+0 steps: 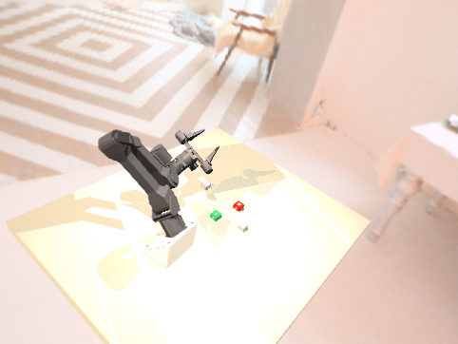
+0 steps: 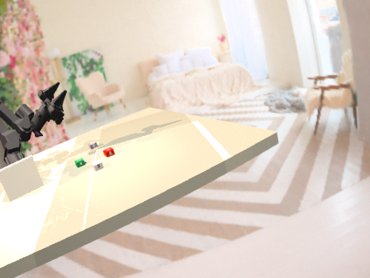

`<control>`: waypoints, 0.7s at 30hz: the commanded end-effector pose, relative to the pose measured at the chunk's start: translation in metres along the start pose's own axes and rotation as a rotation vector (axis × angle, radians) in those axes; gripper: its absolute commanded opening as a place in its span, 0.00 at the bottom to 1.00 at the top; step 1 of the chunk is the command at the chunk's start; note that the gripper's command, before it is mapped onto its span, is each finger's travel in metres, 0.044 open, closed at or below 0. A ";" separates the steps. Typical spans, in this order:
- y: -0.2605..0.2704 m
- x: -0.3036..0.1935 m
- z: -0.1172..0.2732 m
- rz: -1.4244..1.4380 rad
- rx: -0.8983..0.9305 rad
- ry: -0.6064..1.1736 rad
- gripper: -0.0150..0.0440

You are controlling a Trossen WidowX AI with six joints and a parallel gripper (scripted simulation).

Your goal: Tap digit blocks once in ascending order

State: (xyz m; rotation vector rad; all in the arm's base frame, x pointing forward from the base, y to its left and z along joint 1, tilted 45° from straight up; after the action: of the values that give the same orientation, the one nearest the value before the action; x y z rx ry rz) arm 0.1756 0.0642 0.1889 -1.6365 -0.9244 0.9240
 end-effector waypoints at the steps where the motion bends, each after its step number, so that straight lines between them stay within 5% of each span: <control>1: 0.001 0.002 -0.002 0.005 0.005 -0.006 0.93; 7: 0.038 0.039 -0.066 0.102 0.282 -0.172 0.93; 21: 0.109 0.035 -0.130 -0.005 0.879 -0.239 0.93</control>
State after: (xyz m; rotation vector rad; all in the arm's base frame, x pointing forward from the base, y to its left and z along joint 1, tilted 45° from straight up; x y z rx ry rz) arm 0.2902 0.0527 0.1383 -1.1511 -0.6831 1.3197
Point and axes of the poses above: the point midway between the two fingers, 35 mm back from their tips, its own z axis back along the fingers, its own y axis across the jaws, x = y × z, the point moved 10 cm from there along z, back along the fingers, and after that the axes turned 9 degrees about -z, right-handed, at the moved point
